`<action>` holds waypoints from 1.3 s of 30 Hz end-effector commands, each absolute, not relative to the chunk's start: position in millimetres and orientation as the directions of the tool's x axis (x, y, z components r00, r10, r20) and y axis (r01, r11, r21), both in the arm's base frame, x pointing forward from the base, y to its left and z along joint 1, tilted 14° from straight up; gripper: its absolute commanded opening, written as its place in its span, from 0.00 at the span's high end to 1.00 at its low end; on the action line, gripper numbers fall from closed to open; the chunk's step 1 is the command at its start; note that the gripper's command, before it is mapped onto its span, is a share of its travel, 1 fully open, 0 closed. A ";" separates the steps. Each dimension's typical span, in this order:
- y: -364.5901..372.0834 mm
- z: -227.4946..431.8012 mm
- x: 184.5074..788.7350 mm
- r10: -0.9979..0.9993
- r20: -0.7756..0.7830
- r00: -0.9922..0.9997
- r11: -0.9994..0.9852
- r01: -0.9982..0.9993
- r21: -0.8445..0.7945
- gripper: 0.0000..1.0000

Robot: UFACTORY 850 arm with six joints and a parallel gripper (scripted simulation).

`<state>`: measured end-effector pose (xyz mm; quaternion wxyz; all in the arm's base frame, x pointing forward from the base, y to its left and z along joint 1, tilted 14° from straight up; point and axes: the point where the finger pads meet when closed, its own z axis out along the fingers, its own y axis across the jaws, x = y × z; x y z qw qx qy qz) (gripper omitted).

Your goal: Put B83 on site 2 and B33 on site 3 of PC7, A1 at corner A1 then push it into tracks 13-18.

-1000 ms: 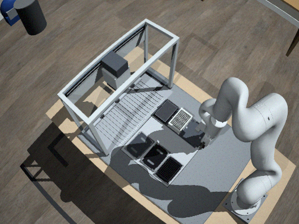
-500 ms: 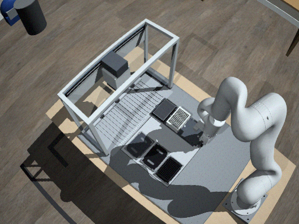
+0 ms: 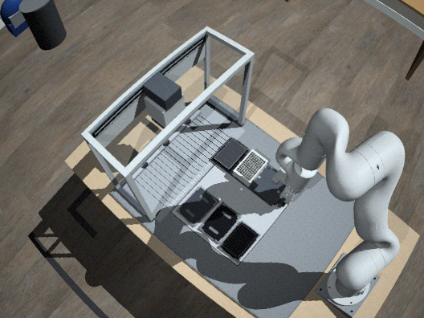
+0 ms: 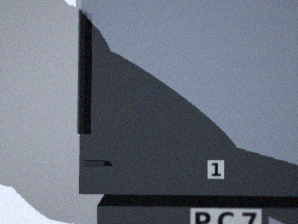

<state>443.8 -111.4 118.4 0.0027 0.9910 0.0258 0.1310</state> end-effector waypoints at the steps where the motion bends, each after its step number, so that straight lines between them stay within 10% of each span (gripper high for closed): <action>1: -111.6 120.4 448.8 0.051 0.252 0.966 -0.999 0.051 0.010 0.18; 39: -109.8 129.0 481.7 0.051 0.252 0.966 -0.999 0.051 0.010 0.18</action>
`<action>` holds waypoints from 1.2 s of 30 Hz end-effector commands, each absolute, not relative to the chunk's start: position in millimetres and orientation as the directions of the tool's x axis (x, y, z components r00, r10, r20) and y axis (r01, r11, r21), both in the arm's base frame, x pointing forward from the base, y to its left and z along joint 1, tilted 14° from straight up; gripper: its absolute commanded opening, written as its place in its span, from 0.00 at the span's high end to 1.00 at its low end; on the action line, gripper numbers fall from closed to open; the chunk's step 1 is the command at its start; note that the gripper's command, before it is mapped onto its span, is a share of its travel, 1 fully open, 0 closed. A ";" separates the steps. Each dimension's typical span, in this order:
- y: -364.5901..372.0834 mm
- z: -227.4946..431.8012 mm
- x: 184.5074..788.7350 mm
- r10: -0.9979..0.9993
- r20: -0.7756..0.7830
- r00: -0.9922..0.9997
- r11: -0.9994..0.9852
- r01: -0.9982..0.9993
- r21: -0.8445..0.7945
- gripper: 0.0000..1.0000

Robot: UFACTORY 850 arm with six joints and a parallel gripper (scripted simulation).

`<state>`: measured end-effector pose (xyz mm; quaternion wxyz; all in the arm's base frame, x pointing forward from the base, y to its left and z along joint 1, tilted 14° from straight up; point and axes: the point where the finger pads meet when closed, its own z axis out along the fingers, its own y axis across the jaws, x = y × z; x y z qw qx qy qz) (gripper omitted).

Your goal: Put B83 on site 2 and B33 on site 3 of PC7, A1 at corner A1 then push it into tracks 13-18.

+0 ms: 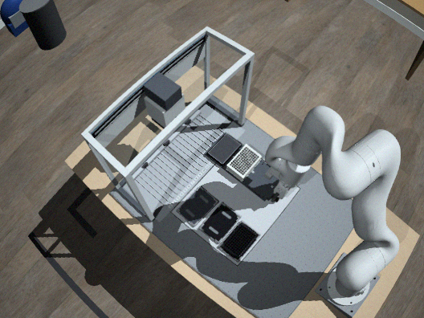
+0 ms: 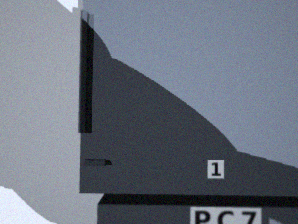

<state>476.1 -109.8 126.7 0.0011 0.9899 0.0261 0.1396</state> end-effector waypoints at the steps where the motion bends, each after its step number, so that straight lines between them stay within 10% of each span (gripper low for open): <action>1: -109.8 129.3 482.6 0.051 0.252 0.966 -0.999 0.051 0.010 0.18; 36: -108.2 137.1 512.6 0.051 0.252 0.966 -0.999 0.051 0.010 0.18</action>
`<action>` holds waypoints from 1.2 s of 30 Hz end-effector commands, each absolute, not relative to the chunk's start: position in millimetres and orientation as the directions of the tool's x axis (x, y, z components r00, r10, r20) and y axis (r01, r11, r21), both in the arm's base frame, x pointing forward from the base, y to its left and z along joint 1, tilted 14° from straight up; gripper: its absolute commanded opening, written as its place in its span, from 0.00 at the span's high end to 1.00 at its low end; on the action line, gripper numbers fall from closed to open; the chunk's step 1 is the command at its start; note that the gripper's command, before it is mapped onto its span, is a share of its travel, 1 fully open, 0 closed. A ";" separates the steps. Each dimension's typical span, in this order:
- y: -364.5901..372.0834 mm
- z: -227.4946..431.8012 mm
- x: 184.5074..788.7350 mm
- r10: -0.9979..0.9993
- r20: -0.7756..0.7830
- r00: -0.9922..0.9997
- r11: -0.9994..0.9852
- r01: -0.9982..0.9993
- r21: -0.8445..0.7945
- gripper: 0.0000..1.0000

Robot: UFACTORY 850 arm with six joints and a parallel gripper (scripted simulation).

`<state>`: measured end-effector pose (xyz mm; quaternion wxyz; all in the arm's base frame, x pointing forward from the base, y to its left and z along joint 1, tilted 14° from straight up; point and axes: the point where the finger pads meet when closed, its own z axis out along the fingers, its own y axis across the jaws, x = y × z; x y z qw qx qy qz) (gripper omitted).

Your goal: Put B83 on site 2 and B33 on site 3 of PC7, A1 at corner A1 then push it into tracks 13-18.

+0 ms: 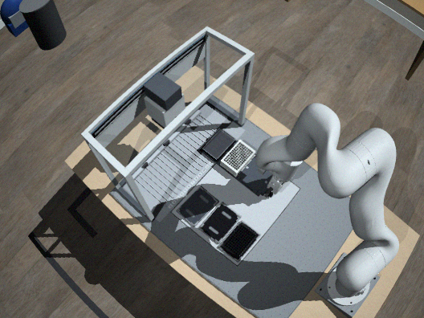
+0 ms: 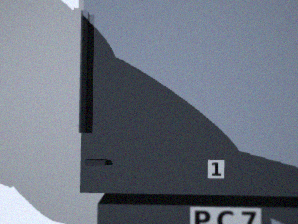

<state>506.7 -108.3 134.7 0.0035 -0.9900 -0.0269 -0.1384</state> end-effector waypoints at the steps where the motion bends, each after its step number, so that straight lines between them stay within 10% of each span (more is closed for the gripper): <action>1: -108.1 137.4 513.6 0.051 0.252 0.966 -0.999 0.051 0.010 0.18; 36: -106.6 145.2 543.6 0.051 0.252 0.966 -0.999 0.051 0.010 0.18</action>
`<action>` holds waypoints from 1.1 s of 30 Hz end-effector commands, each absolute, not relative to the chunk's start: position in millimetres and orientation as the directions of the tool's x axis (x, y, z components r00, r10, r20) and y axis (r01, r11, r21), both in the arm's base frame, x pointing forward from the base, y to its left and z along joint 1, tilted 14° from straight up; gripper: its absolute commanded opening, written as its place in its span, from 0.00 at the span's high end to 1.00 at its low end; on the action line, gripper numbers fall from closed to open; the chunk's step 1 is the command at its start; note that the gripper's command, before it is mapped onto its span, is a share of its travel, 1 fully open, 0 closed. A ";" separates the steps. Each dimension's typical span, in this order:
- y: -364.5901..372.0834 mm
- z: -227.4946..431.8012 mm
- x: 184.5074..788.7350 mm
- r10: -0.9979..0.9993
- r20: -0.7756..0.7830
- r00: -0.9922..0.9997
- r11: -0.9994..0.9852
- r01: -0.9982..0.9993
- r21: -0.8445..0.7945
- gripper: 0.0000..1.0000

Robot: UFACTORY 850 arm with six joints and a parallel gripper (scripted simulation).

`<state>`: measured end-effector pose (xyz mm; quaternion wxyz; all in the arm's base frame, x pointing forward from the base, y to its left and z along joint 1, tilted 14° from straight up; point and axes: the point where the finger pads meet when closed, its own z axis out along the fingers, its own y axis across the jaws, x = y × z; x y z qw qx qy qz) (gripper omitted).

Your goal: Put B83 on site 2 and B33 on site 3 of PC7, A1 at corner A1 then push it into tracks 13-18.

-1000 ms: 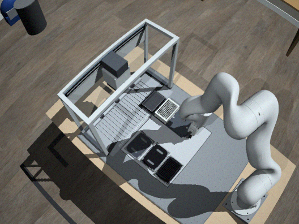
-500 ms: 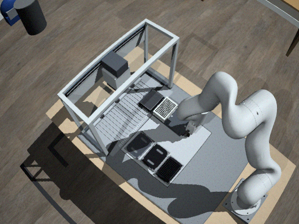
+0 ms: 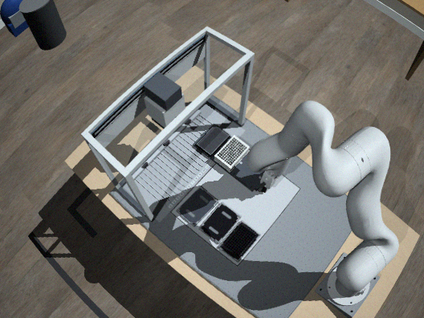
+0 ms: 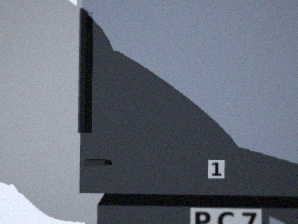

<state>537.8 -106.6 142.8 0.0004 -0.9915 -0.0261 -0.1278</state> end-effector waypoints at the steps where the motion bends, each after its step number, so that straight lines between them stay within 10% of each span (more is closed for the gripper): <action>1: -106.5 145.5 544.6 0.051 0.252 0.966 -0.999 0.051 0.010 0.18; 33: -105.0 152.6 571.7 0.051 0.252 0.966 -0.999 0.051 0.010 0.18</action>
